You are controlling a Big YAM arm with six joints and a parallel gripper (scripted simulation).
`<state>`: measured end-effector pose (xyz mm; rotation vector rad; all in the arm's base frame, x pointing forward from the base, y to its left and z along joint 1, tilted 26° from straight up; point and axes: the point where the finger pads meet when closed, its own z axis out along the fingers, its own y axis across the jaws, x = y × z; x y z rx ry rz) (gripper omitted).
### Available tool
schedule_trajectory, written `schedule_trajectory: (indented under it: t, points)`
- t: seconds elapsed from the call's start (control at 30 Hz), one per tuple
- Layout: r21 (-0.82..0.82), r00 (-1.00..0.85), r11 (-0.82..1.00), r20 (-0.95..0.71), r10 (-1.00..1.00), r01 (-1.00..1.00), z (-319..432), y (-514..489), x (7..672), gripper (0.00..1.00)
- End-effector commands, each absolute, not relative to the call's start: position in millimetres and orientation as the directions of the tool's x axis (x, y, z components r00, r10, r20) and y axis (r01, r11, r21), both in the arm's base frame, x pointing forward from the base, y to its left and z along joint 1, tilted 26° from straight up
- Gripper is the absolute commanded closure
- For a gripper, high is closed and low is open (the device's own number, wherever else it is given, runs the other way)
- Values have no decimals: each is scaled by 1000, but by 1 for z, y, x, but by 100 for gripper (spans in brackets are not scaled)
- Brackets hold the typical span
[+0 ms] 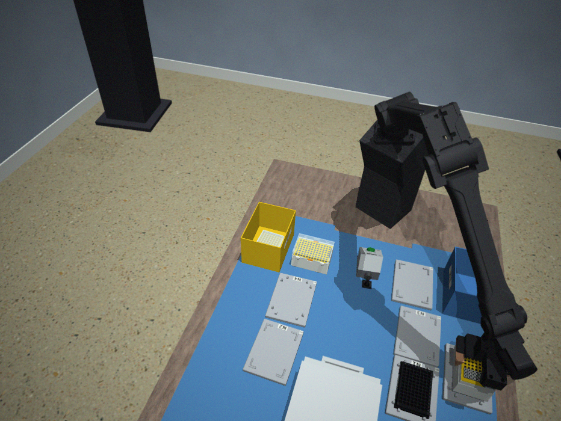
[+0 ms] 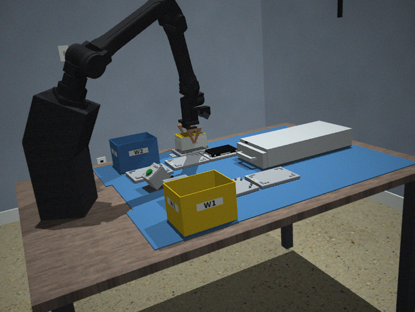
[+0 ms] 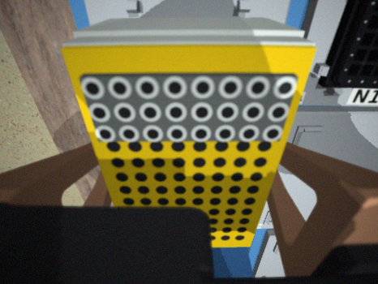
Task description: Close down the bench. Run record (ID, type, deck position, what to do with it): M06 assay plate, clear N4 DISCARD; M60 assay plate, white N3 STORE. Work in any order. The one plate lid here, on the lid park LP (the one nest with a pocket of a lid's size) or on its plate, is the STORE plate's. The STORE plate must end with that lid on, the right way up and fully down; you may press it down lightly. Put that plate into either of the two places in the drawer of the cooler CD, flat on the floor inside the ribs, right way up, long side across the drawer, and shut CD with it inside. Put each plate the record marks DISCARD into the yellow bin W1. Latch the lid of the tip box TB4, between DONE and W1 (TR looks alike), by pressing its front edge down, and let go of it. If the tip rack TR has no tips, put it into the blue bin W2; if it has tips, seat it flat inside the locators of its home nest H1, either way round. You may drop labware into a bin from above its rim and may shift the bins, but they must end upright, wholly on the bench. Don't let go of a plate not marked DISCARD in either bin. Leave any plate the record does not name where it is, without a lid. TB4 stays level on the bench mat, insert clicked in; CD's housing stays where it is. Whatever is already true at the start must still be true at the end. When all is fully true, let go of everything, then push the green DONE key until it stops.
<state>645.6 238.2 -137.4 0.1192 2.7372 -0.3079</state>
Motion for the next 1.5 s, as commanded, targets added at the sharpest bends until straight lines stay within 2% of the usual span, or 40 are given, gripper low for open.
schedule_trajectory:
  t: [0.0, 1.47]
  points:
    - [-179, -910, 976, -412, 44, 128, -127, 240, 668, 100]
    - [-181, -912, 975, -408, 43, 127, -128, 236, 658, 100]
